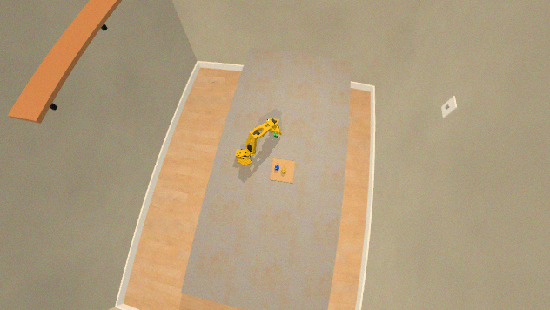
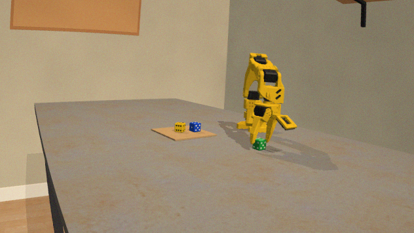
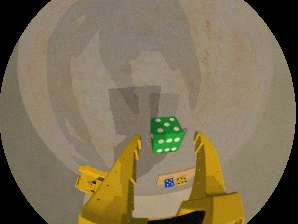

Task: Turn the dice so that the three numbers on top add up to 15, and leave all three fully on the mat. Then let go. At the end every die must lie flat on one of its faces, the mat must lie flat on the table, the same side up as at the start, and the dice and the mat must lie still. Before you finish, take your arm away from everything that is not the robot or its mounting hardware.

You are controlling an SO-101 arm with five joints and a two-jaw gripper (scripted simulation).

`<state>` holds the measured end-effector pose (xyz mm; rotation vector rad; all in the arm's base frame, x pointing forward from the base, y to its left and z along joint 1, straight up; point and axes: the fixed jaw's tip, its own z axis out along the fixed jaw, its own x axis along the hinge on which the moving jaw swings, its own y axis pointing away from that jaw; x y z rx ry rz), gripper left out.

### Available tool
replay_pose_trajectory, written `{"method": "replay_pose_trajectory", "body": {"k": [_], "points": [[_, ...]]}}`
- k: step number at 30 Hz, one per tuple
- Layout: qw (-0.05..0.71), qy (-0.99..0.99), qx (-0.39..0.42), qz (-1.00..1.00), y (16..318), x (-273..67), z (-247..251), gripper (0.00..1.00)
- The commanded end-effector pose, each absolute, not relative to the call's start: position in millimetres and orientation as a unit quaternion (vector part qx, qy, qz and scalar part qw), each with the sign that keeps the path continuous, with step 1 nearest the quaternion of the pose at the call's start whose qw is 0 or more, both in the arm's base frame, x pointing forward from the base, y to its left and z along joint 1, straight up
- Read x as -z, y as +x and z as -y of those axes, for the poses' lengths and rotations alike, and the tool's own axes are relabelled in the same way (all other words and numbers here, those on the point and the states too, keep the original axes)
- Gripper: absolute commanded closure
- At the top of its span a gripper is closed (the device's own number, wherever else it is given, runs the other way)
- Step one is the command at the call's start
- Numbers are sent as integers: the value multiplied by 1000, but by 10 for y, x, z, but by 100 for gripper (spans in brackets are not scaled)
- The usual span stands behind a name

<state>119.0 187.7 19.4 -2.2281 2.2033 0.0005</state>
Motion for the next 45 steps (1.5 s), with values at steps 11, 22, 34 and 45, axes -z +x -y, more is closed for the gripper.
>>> {"method": "replay_pose_trajectory", "body": {"k": [11,22,34,45], "points": [[23,-717,-4,-697,1200,-192,-1923,69],[23,-717,-4,-697,1211,-192,-1923,70],[23,-717,-4,-697,1249,-193,-1923,77],[23,-717,-4,-697,1288,-193,-1923,83]]}}
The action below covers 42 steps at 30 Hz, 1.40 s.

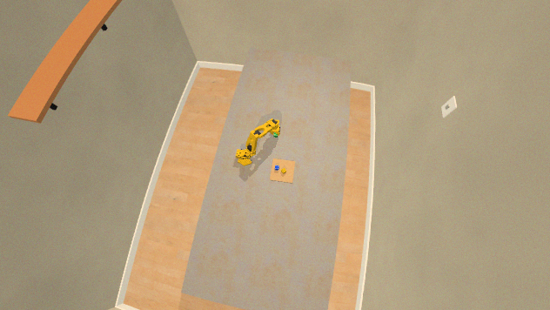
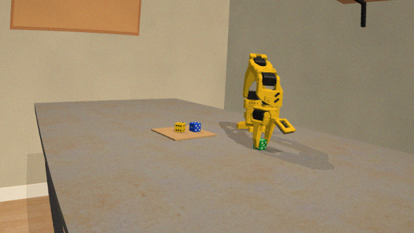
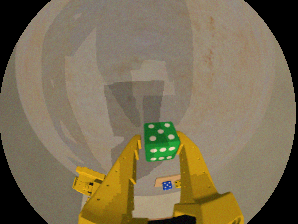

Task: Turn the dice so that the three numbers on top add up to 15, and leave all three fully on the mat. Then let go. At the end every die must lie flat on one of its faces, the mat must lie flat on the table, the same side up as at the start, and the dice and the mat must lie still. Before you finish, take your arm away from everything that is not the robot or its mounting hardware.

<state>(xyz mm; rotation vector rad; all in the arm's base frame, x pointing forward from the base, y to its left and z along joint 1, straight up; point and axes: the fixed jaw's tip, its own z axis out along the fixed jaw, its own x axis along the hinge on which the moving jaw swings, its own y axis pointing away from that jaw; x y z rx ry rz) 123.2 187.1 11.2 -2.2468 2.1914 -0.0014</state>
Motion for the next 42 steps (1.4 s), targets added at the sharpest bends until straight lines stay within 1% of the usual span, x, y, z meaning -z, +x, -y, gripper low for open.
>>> {"method": "replay_pose_trajectory", "body": {"k": [1,8,20,27,30,42], "points": [[23,-717,-4,-697,1292,-193,-1923,84],[23,-717,-3,-697,1308,-193,-1922,87],[23,-717,-3,-697,1312,-193,-1922,88],[23,-717,-3,-697,1312,-193,-1922,97],[23,-717,-3,-697,1312,-193,-1922,100],[23,-717,-3,-697,1312,-253,-1927,100]]}}
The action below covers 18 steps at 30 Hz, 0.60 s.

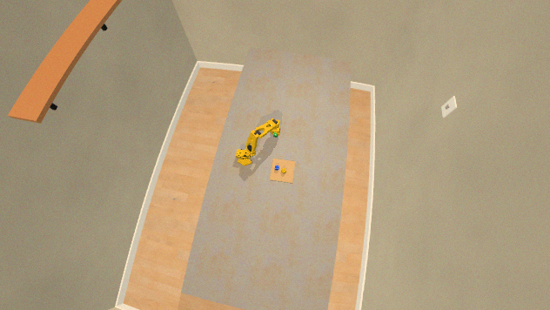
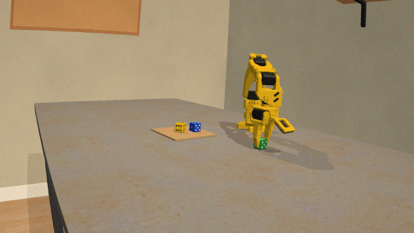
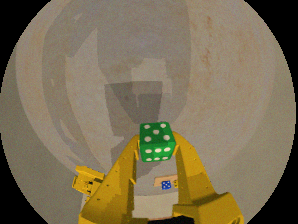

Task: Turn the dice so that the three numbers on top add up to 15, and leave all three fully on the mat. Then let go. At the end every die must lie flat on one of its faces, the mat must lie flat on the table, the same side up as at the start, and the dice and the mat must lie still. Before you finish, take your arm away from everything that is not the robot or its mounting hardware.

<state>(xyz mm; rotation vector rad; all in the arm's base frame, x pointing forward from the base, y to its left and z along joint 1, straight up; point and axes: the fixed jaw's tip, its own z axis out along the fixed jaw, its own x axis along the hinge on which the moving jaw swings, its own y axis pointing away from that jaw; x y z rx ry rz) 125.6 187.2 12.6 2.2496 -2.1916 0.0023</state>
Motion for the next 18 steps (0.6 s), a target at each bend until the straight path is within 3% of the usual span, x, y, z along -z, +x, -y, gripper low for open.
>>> {"method": "replay_pose_trajectory", "body": {"k": [1,18], "points": [[-23,717,3,697,1312,-274,-1929,100],[-23,717,4,697,1283,-665,-1913,100]]}}
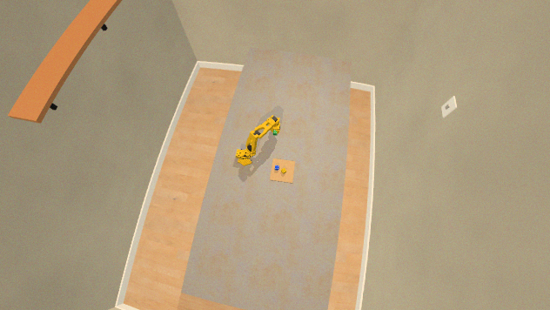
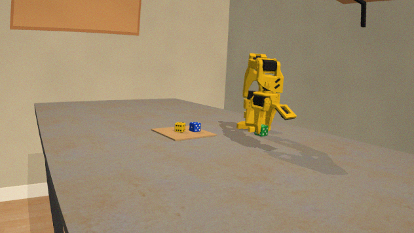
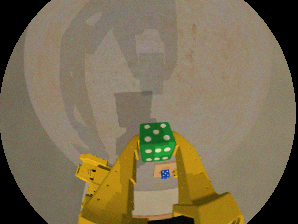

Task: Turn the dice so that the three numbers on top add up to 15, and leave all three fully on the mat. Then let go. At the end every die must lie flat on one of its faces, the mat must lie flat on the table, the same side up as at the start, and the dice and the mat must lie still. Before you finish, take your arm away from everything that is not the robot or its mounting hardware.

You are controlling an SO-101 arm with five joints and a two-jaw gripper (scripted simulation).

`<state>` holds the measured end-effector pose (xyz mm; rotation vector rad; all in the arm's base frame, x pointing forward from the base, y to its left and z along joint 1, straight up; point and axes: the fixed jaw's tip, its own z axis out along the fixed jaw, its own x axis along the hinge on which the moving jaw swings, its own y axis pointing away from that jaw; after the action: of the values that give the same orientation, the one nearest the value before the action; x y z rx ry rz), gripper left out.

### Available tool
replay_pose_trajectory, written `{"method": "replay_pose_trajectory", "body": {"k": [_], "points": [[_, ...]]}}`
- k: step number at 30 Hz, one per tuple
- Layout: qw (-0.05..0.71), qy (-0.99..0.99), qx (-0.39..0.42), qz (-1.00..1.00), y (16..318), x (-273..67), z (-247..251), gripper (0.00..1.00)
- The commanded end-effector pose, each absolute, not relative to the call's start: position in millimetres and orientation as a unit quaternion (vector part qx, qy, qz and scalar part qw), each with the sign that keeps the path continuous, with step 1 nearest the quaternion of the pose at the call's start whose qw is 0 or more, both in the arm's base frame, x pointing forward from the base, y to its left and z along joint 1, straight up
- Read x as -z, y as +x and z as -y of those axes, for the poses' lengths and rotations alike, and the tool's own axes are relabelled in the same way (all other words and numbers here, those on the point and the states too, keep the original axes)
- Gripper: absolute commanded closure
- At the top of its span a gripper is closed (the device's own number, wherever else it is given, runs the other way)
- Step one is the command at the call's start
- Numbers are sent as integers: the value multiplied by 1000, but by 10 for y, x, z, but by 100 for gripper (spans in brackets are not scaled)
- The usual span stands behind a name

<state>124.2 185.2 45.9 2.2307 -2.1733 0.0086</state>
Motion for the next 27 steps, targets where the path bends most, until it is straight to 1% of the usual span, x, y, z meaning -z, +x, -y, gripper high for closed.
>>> {"method": "replay_pose_trajectory", "body": {"k": [1,10,14,18,23,25,27], "points": [[-23,717,4,697,1281,-677,-1911,100],[-23,716,4,697,1280,-694,-1908,100],[-24,709,3,705,1323,-694,-1887,100],[-26,686,3,727,1456,-693,-1817,100],[-31,630,1,776,1749,-689,-1615,100],[-31,630,1,776,1749,-689,-1615,100],[-34,600,0,799,1891,-686,-1490,100]]}}
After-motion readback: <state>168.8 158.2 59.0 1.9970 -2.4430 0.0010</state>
